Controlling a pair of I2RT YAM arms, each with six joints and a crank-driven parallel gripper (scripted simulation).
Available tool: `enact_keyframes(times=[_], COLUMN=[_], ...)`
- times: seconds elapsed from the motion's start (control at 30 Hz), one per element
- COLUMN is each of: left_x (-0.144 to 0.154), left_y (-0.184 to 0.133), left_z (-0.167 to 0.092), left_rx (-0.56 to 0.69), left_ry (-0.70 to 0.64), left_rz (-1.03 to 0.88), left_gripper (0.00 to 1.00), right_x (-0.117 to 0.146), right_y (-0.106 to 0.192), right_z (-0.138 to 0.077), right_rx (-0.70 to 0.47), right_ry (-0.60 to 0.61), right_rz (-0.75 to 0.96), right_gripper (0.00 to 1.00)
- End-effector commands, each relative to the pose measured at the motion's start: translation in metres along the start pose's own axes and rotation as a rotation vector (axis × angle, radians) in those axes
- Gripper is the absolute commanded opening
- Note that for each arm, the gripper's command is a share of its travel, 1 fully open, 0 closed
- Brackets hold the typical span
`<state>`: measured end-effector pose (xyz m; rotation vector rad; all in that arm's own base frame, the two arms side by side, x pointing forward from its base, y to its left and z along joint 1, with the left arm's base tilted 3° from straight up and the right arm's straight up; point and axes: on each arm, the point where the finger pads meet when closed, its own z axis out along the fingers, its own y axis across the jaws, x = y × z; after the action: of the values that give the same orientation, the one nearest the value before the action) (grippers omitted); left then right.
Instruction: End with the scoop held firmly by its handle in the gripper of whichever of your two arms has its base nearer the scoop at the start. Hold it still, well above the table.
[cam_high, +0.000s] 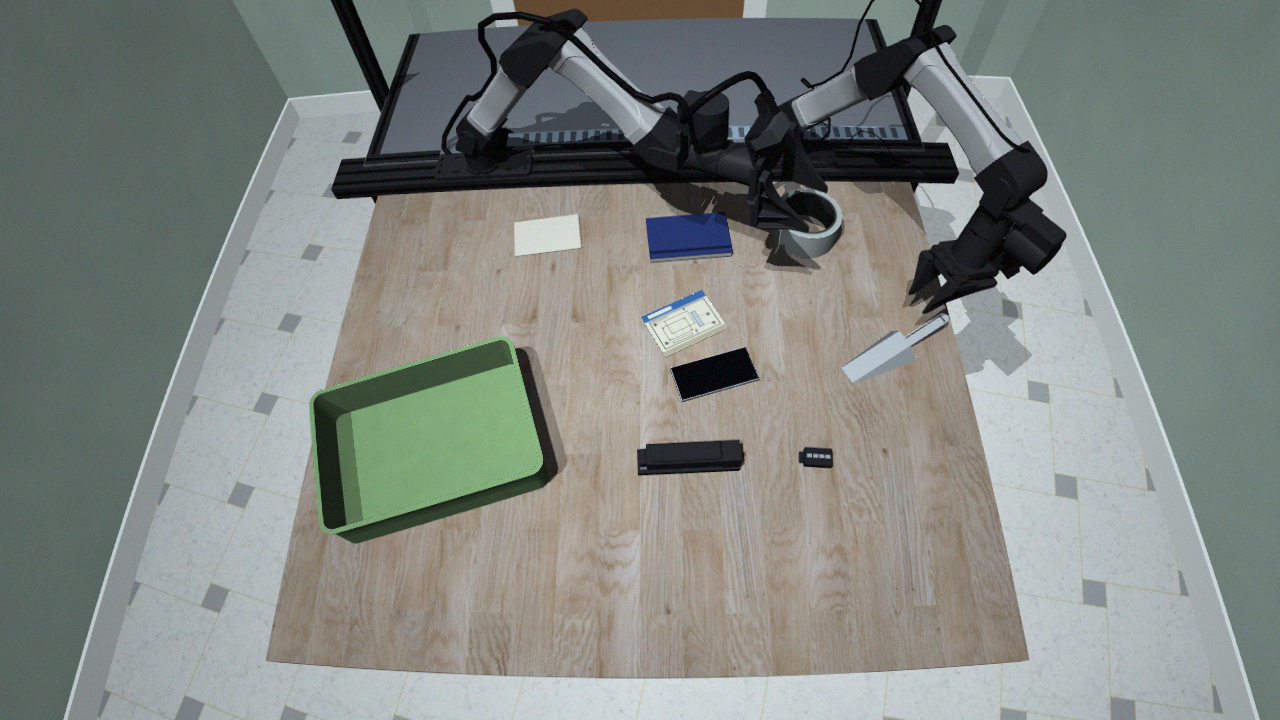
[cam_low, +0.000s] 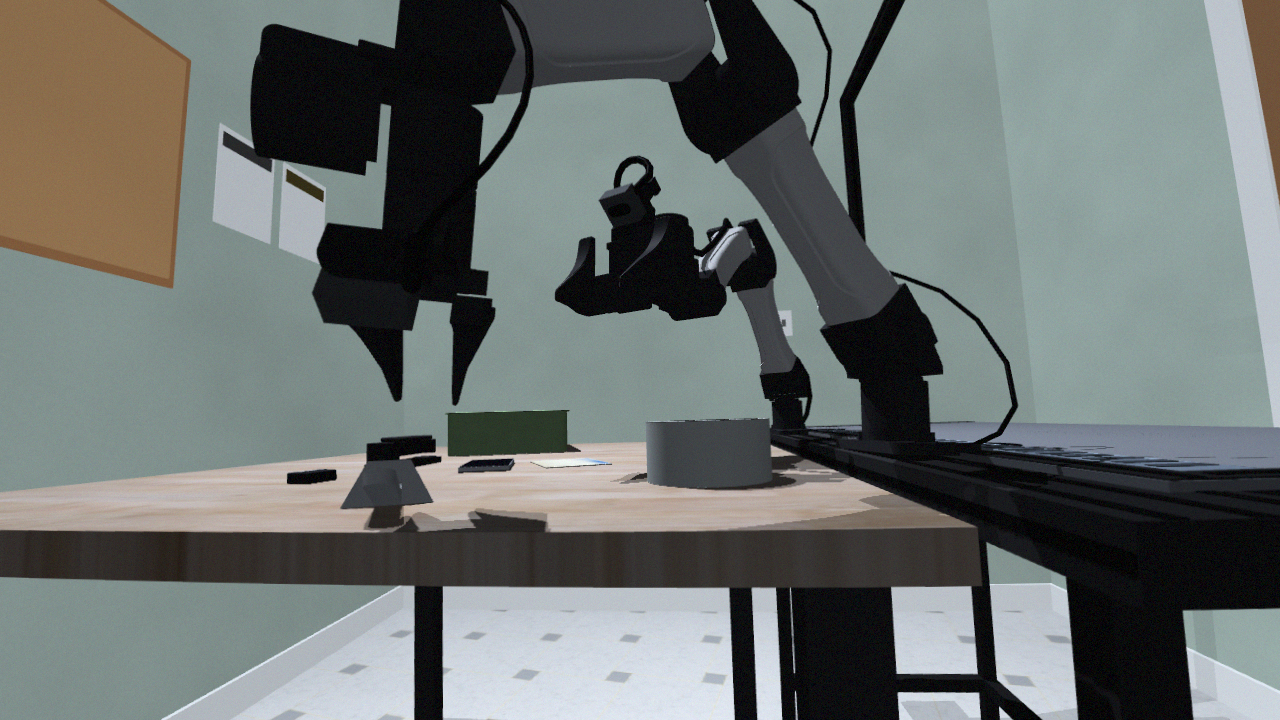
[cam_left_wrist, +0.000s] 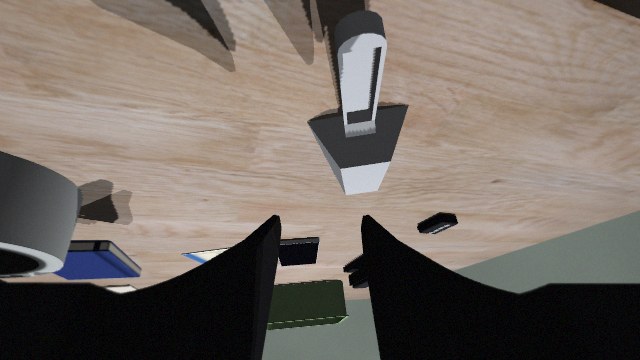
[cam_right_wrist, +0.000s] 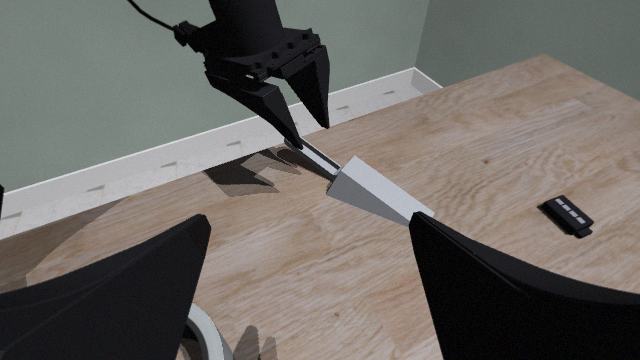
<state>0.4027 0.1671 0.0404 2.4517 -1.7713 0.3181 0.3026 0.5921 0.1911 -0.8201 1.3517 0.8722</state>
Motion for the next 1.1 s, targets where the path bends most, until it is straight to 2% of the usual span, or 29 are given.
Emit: enact_keyframes(times=[0.0, 0.4, 0.47, 0.5, 1.07], left_x=[-0.003, -0.017, -0.017, -0.015, -0.013], left_y=[-0.006, -0.029, -0.028, -0.023, -0.024], left_z=[0.002, 0.014, 0.021, 0.021, 0.049], left_rx=[-0.074, -0.049, -0.057, -0.076, -0.075], left_ry=[0.041, 0.043, 0.042, 0.046, 0.046], left_rz=[-0.113, -0.170, -0.167, -0.163, -0.164], left_gripper=[0.45, 0.45, 0.45, 0.45, 0.45], right_x=[-0.006, -0.006, -0.006, -0.018, -0.018], right_y=[0.002, 0.001, 0.001, -0.001, -0.001], right_z=[0.006, 0.006, 0.006, 0.003, 0.003], right_rx=[-0.009, -0.006, -0.006, 0.000, 0.000], right_ry=[-0.030, -0.030, -0.030, -0.043, -0.043], right_rz=[-0.009, -0.009, -0.009, -0.003, -0.003], right_gripper=[1.00, 1.00, 1.00, 1.00, 1.00])
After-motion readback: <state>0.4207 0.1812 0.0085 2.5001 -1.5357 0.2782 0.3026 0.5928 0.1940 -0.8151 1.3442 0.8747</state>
